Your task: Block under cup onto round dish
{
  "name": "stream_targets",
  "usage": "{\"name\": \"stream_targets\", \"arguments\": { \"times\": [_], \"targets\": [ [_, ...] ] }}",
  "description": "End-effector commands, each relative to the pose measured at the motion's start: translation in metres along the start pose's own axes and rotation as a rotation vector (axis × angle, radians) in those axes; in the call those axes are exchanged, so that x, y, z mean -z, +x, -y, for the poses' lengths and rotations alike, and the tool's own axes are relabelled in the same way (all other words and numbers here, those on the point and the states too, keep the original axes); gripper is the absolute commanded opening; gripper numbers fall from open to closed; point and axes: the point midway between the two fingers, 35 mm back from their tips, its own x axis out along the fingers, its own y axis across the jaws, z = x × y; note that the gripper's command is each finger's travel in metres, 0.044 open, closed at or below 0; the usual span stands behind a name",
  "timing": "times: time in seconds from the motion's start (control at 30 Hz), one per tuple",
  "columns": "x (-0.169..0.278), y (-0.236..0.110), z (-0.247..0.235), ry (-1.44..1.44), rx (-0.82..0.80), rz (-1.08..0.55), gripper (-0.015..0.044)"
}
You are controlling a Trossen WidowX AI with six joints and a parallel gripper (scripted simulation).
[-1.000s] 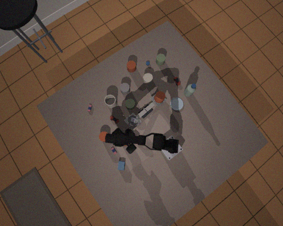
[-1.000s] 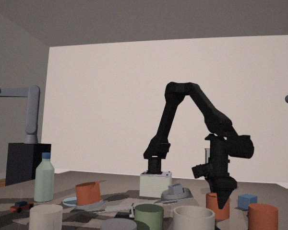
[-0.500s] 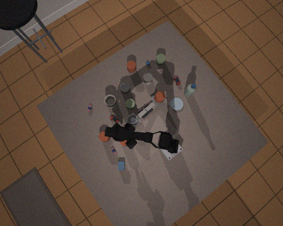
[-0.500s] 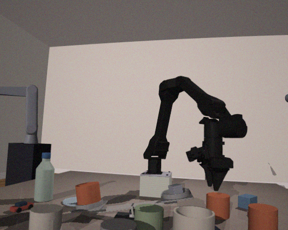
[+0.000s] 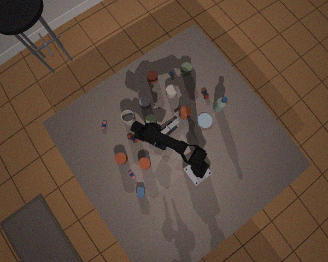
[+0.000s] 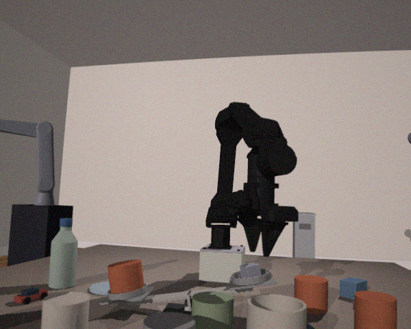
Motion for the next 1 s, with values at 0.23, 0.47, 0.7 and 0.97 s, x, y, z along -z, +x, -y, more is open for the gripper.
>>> {"name": "stream_targets", "arguments": {
  "times": [0.23,0.47,0.7,0.97],
  "targets": [
    [-0.017,-0.008,0.004,-0.077,-0.004,-0.003,0.0260],
    [-0.017,0.007,0.004,-0.077,-0.004,-0.003,0.0260],
    [-0.017,0.018,0.004,-0.077,-0.004,-0.003,0.0260],
    [-0.017,0.031,0.004,-0.077,-0.004,-0.003,0.0260]
  ]
}}
